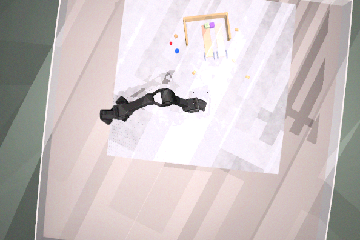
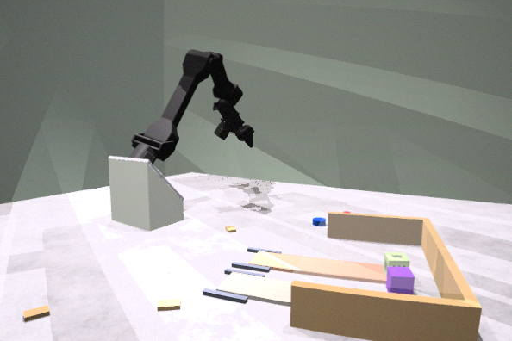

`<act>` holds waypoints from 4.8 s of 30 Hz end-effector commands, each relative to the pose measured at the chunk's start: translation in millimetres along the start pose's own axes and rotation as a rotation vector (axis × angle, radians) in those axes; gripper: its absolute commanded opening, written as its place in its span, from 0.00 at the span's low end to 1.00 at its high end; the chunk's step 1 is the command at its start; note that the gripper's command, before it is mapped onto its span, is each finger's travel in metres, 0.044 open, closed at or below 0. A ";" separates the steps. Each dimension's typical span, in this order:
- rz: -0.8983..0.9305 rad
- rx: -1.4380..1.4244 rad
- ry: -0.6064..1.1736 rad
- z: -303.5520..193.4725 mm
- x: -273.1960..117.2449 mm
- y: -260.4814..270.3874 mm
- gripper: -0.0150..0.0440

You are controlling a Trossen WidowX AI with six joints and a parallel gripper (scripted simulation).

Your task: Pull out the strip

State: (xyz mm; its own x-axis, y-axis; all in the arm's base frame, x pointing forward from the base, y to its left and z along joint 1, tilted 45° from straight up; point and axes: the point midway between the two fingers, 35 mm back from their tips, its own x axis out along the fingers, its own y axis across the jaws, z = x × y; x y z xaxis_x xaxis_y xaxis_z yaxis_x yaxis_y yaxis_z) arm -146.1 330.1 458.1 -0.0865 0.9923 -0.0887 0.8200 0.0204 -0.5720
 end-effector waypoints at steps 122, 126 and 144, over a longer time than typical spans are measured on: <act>0.940 3.483 0.994 132.9 -240.7 715.9 0.25; 0.940 3.483 0.994 136.6 -235.8 718.2 0.25; 0.938 3.485 0.990 153.8 -213.8 727.7 0.25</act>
State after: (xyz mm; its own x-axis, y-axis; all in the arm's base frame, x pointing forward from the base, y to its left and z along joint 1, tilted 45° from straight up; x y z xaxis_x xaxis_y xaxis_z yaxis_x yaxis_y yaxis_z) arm 385.2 108.8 -59.1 -0.1320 0.6844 -0.7171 -0.4028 0.6240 0.6696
